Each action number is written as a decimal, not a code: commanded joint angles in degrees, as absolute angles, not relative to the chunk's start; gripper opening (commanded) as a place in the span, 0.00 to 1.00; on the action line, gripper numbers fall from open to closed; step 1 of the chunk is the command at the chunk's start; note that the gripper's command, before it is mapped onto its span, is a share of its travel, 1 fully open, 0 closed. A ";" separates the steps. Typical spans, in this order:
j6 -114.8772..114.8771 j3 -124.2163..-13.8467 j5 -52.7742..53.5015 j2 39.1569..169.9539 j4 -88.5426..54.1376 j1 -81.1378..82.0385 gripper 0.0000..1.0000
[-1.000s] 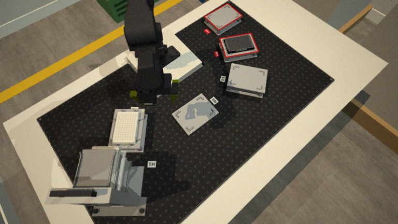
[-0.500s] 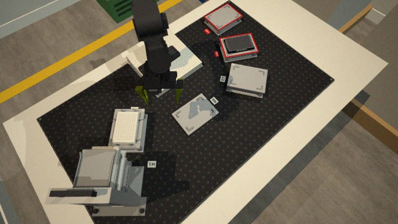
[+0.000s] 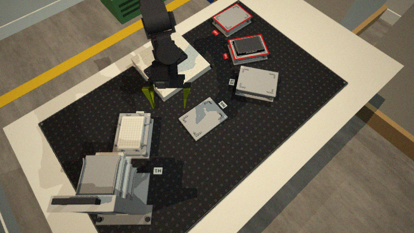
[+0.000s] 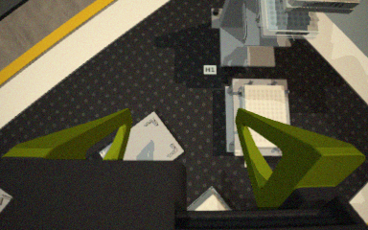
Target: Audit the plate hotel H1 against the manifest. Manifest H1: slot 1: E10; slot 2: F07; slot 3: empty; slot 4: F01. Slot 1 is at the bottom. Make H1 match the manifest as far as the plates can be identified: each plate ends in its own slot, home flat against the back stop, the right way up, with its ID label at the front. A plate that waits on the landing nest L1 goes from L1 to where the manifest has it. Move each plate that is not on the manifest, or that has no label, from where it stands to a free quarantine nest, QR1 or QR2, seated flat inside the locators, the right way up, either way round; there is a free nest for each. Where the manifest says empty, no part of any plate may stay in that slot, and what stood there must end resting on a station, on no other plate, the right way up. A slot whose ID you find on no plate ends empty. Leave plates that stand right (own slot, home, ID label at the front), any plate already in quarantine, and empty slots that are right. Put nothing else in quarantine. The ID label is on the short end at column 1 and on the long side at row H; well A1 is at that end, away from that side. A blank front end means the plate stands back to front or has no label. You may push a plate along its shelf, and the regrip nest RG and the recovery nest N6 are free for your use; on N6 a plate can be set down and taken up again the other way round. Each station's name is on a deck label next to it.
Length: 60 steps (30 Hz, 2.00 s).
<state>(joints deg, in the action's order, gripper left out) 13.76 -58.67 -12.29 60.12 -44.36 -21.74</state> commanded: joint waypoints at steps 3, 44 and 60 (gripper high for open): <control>13.35 -54.89 -14.84 57.02 -37.24 -20.79 1.00; 31.27 -46.58 -44.50 54.00 -31.69 11.78 1.00; 46.80 -51.60 -54.47 60.69 -41.92 25.90 1.00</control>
